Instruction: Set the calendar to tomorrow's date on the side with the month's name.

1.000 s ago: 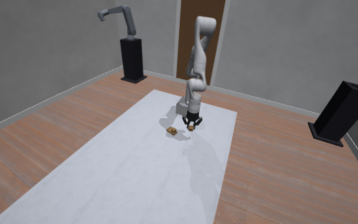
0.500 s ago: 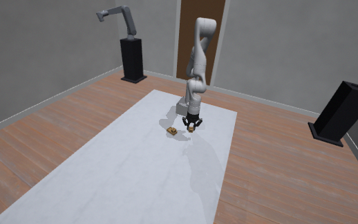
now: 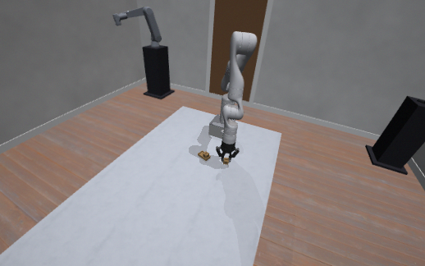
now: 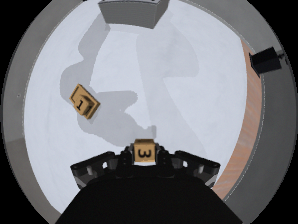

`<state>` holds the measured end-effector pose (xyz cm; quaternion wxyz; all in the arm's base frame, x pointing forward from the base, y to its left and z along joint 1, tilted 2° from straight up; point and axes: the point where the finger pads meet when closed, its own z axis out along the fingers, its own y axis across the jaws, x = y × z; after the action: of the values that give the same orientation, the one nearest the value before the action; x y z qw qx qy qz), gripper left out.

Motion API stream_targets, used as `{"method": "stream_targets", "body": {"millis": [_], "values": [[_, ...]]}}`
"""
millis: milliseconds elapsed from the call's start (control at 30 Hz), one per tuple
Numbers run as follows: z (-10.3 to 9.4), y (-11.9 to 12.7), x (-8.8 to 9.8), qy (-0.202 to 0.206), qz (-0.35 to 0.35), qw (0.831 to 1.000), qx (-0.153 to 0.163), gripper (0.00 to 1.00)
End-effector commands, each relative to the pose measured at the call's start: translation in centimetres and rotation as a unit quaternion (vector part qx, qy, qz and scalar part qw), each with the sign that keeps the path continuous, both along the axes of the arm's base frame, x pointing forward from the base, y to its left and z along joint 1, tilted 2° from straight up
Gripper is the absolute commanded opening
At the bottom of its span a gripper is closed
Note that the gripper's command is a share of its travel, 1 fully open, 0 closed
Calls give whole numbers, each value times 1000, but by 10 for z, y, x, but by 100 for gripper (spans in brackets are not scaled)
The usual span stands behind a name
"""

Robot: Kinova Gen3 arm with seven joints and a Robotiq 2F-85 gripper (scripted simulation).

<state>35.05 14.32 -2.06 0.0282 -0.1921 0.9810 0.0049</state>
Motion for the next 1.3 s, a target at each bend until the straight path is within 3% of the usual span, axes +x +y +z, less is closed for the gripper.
{"method": "stream_targets", "body": {"millis": [0,200,1267], "values": [[-19,-5,-6,12,-2,1000,-6,26],[-35,-4,-6,12,-2,1000,-6,26],[-37,-4,-6,12,-2,1000,-6,26]]}}
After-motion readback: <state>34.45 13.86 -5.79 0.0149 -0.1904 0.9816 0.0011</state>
